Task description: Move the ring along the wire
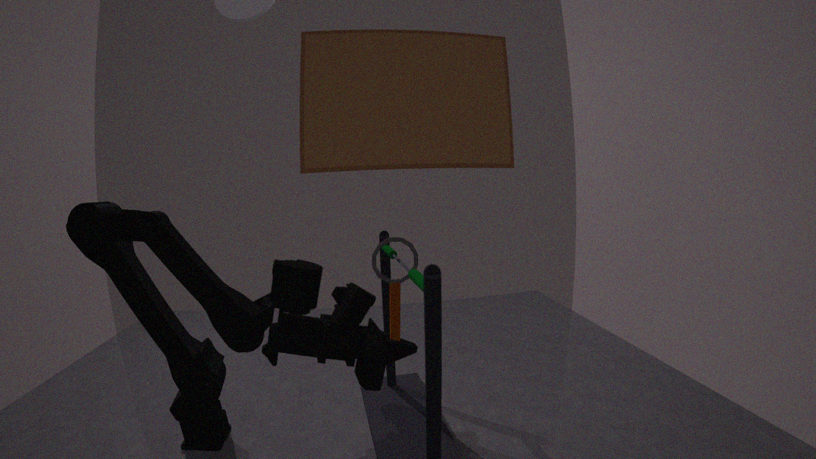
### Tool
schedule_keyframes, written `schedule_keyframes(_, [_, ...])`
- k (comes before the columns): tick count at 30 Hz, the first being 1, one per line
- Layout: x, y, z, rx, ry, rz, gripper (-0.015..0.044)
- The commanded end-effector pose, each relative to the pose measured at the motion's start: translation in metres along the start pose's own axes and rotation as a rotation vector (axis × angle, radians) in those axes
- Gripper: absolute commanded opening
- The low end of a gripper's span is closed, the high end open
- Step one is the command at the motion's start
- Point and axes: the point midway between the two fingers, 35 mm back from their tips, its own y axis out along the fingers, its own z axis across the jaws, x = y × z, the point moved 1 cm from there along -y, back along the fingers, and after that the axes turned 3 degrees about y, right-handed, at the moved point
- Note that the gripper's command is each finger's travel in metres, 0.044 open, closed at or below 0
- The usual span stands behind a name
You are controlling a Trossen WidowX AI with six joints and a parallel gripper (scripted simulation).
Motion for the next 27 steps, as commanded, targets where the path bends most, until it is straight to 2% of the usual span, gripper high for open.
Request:
schedule_keyframes(1, [0.006,-0.003,0.002,-0.003,0.006,0.006,-0.0150])
schedule_keyframes(27, [0.000,-0.016,0.025,0.014,0.015,0.129,-0.0150])
